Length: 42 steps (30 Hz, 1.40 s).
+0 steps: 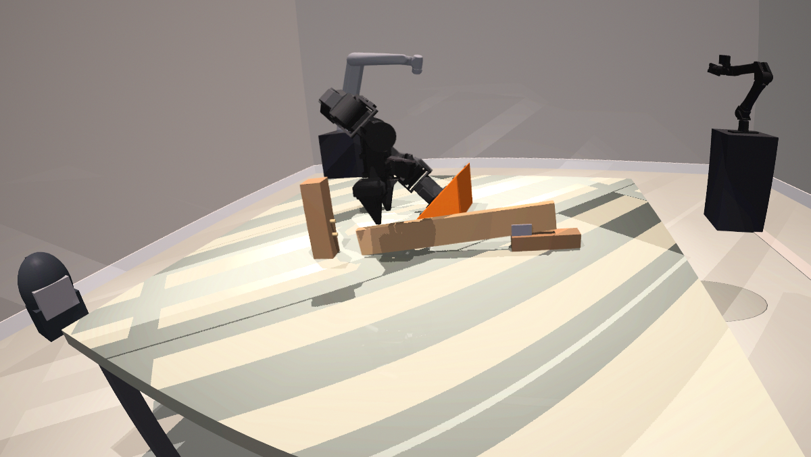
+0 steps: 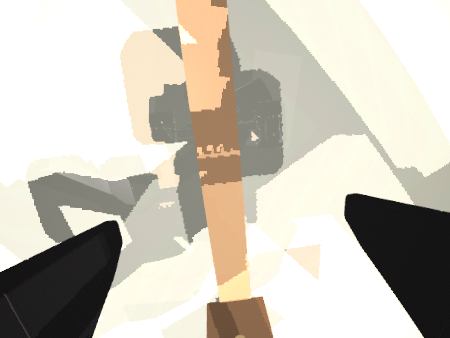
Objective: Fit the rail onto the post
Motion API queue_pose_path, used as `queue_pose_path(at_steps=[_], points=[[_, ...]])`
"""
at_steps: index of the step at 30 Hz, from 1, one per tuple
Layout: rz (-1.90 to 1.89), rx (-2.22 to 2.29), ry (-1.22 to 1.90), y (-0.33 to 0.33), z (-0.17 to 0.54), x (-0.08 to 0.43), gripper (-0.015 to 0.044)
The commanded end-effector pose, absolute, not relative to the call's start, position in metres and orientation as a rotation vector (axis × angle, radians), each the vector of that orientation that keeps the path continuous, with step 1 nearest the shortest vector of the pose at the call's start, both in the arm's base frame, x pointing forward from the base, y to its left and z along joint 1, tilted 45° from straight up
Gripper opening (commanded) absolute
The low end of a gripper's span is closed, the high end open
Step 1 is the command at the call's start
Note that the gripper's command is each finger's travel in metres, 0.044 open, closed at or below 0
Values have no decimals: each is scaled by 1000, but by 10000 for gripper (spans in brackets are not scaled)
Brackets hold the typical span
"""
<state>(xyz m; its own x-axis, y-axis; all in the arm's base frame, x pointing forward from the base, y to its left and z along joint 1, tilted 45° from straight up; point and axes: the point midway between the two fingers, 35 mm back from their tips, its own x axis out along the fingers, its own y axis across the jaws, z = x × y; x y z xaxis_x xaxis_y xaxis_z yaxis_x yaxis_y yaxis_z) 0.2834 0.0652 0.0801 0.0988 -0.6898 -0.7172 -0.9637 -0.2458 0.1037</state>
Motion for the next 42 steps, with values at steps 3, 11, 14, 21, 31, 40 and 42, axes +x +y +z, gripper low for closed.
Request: queue_pose_path(at_steps=[3,11,14,21,31,40,42], points=[[955,-1994,1624,59,73,284,440],[956,-1993,1623,50,64,286,440],[956,-1993,1623,47,60,286,440],[955,-1994,1623,39,52,287,440],[954,-1994,1624,27,42,288,440],[952,-1995,1626,16,33,288,440],[952,-1996,1626,16,32,288,440]])
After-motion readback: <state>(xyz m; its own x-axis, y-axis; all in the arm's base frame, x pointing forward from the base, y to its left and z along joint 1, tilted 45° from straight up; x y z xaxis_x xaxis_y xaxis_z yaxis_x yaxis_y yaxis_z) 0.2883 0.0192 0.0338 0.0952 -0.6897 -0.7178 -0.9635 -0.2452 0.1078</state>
